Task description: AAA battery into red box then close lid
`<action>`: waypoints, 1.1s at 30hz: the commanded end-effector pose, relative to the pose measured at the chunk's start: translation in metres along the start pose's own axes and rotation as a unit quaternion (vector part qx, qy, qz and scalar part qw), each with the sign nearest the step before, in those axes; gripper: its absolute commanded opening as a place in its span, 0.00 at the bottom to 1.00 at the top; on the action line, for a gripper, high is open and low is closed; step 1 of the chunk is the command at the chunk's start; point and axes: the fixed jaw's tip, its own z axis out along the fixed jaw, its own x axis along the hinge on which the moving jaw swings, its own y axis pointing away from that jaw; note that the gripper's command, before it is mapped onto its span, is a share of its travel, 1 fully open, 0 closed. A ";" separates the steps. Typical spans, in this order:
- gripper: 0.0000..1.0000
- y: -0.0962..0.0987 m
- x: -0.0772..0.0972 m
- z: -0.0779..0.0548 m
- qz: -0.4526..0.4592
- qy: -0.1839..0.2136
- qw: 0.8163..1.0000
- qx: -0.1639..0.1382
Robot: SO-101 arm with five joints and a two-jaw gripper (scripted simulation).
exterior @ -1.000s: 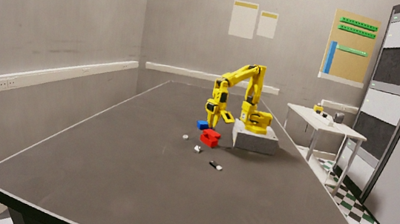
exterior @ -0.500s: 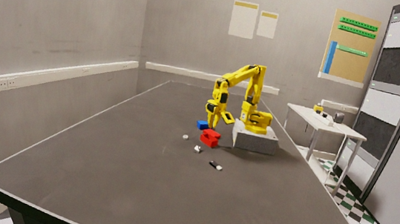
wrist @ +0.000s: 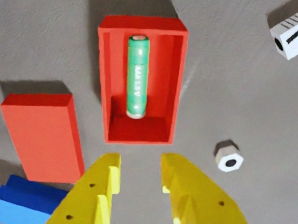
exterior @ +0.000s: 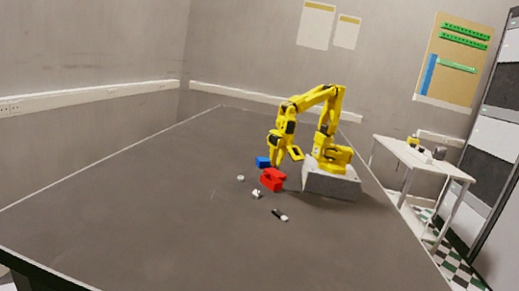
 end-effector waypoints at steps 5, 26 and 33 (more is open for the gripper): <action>0.07 0.003 -0.001 0.003 -0.001 -0.002 1.000 -0.004; 0.13 0.021 0.017 0.002 -0.002 -0.002 1.000 -0.004; 0.20 0.043 0.033 0.002 -0.003 -0.002 1.000 -0.004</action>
